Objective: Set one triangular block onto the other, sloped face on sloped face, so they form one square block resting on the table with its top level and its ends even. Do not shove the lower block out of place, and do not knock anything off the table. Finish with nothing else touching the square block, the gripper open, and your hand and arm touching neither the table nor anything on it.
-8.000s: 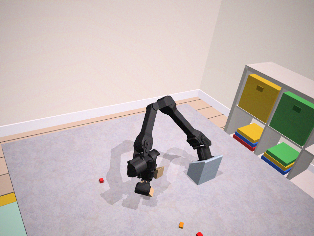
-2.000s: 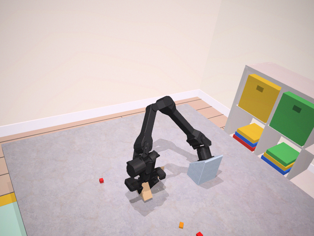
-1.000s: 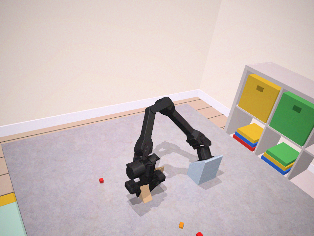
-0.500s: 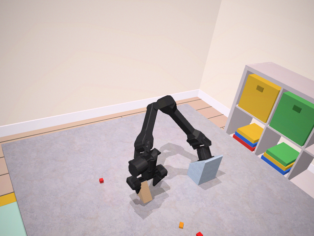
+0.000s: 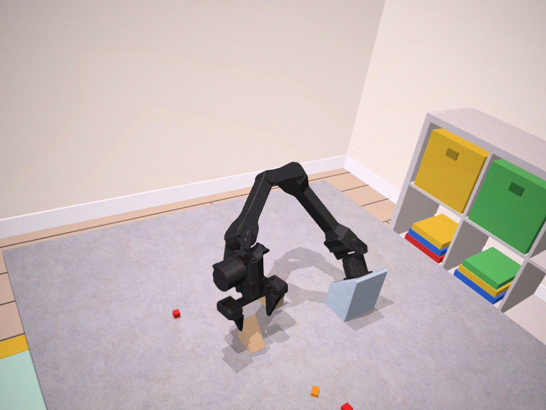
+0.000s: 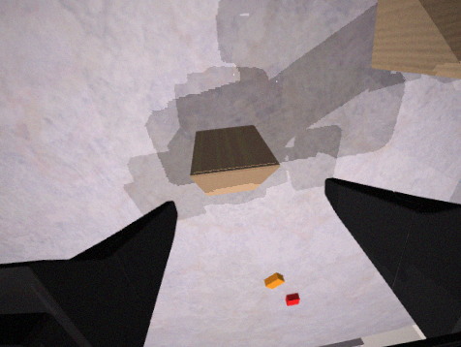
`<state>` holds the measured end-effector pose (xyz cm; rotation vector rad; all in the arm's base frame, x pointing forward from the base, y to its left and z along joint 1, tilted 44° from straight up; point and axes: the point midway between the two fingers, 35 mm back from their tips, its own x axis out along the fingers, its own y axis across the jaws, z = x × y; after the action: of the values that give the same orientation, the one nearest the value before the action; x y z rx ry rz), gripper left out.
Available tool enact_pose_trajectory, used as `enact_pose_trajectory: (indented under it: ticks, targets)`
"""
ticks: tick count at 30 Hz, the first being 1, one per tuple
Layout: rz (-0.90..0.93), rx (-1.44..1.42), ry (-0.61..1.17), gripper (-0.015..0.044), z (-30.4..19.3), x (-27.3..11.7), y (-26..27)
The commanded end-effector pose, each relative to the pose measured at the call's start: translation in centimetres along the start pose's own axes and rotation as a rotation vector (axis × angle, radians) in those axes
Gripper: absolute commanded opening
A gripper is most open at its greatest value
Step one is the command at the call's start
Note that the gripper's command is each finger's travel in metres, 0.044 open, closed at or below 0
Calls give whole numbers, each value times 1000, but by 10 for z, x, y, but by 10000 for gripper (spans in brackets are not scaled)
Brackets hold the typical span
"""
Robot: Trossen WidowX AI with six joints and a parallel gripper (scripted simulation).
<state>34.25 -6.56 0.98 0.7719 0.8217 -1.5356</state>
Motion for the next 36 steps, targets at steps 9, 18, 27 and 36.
enact_pose_trajectory:
  ticks: [9, 18, 27, 36]
  targets:
    - [75, 30, 495, 440, 70, -34, -1]
    - [74, 30, 494, 440, 68, -28, 0]
    - [73, 31, 493, 440, 61, -16, 3]
    - [73, 30, 494, 440, 54, -3, 5]
